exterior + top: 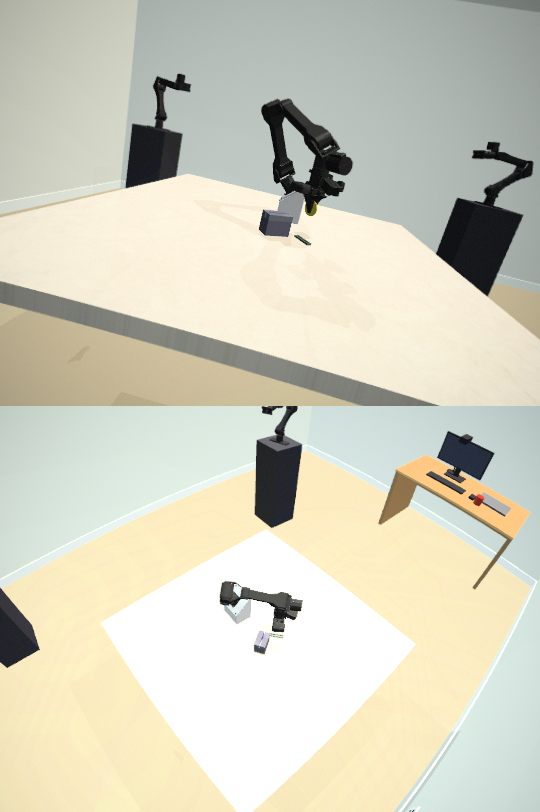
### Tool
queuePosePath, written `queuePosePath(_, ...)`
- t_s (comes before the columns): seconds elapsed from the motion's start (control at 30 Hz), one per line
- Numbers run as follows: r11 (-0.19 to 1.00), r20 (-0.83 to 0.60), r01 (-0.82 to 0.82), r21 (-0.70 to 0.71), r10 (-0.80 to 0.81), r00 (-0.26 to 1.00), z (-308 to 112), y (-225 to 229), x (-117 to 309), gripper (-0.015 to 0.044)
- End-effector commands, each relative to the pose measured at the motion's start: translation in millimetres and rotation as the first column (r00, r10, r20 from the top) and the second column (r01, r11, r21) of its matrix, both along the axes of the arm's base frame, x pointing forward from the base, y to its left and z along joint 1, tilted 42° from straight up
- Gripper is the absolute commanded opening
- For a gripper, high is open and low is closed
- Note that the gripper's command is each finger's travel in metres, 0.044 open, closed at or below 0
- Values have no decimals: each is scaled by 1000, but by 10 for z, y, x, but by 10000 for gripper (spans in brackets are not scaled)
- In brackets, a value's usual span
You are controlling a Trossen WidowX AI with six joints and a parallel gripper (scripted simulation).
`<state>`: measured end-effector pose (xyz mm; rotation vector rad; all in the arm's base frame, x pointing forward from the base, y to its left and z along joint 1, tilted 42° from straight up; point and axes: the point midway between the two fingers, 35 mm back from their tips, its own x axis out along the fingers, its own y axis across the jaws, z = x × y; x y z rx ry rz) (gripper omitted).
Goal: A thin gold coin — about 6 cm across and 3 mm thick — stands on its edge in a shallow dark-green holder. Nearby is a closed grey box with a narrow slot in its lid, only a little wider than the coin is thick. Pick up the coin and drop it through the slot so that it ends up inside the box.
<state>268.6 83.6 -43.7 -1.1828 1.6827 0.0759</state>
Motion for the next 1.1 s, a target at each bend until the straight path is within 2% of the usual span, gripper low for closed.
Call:
queuePosePath(0.0, 997, -69, -79, 4, 79, 994, 7, 15, -3, 0)
queuePosePath(0.23, 966, -223, -255, 27, 255, 941, 3, 20, -12, 0)
queuePosePath(0.5, 895, -382, -438, 85, 436, 815, -2, 27, -22, 0)
queuePosePath(0.77, 789, -514, -589, 174, 583, 629, -7, 33, -32, 0)
queuePosePath(1.07, 638, -618, -708, 302, 697, 364, -12, 40, -43, 0)
